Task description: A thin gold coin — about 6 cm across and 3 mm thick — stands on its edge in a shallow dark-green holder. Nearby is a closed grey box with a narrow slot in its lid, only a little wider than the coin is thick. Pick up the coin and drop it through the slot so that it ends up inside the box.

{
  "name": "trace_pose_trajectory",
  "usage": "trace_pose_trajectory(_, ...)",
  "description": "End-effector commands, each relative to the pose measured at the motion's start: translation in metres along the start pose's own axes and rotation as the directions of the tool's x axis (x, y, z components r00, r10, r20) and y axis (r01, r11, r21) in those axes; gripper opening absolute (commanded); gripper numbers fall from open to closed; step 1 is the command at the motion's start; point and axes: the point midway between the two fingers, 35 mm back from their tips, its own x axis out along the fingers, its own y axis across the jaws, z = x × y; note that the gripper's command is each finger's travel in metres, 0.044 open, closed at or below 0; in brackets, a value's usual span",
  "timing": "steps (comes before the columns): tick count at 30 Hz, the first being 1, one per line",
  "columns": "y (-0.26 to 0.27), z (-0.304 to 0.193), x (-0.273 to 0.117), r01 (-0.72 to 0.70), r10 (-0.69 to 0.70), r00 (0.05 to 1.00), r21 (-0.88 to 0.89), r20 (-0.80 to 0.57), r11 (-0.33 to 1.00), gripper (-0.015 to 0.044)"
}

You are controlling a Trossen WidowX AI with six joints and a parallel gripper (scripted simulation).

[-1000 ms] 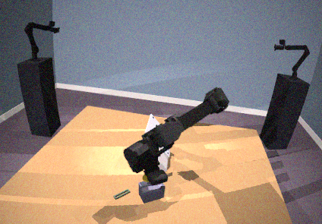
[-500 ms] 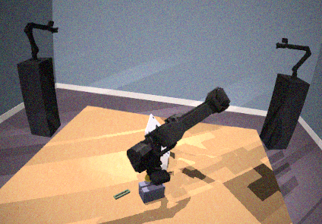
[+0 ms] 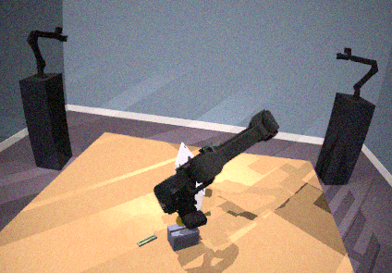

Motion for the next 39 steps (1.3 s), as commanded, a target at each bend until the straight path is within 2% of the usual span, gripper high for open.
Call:
trace_pose_trajectory(1, 0.001, -0.001, -0.001, -0.001, 0.001, 1.000, 0.001, 0.001, 1.000, 0.0000)
trace_pose_trajectory(39, 0.000, -0.001, 0.017, -0.001, 0.001, 1.000, 0.008, -0.001, 1.000, 0.0000)
